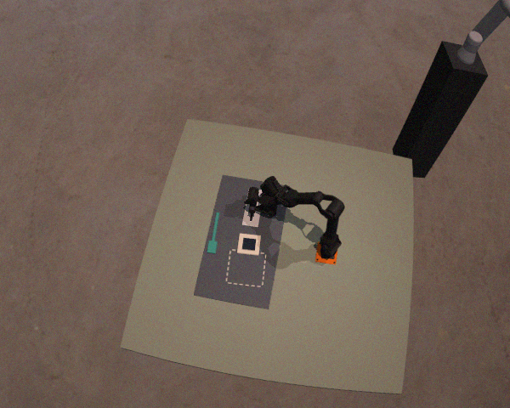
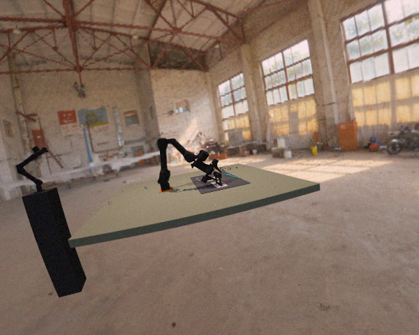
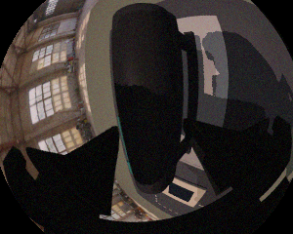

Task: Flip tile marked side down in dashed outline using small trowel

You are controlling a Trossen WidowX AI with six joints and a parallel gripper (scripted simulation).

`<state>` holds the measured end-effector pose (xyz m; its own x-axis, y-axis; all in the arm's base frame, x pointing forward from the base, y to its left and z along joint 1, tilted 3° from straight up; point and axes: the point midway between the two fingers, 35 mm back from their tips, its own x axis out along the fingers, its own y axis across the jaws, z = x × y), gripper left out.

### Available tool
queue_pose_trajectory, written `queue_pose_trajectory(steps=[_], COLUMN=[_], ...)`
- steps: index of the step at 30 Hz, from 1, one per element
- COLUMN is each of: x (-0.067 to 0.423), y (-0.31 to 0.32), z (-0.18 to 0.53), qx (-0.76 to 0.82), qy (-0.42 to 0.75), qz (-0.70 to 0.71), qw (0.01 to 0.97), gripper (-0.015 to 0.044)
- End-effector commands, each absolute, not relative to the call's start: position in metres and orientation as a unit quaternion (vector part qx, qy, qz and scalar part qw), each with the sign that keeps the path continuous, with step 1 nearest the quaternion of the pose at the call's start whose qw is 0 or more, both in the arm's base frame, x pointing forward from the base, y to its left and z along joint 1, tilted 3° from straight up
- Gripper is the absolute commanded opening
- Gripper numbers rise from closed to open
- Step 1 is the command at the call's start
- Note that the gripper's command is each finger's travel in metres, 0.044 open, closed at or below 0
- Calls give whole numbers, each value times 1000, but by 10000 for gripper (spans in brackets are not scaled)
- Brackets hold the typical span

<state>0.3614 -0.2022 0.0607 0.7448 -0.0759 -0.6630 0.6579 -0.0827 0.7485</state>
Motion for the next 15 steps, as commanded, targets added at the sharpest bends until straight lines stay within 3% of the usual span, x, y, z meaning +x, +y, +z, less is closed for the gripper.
queue_pose_trajectory(steps=[1,2,8,15], x=[367,367,367,367], y=[-204,-204,-204,-204], z=[59,59,59,59], qx=[678,678,678,678], qy=[211,210,210,210], qz=[-286,-286,-286,-286], qw=[644,644,644,644], gripper=[300,300,142,96])
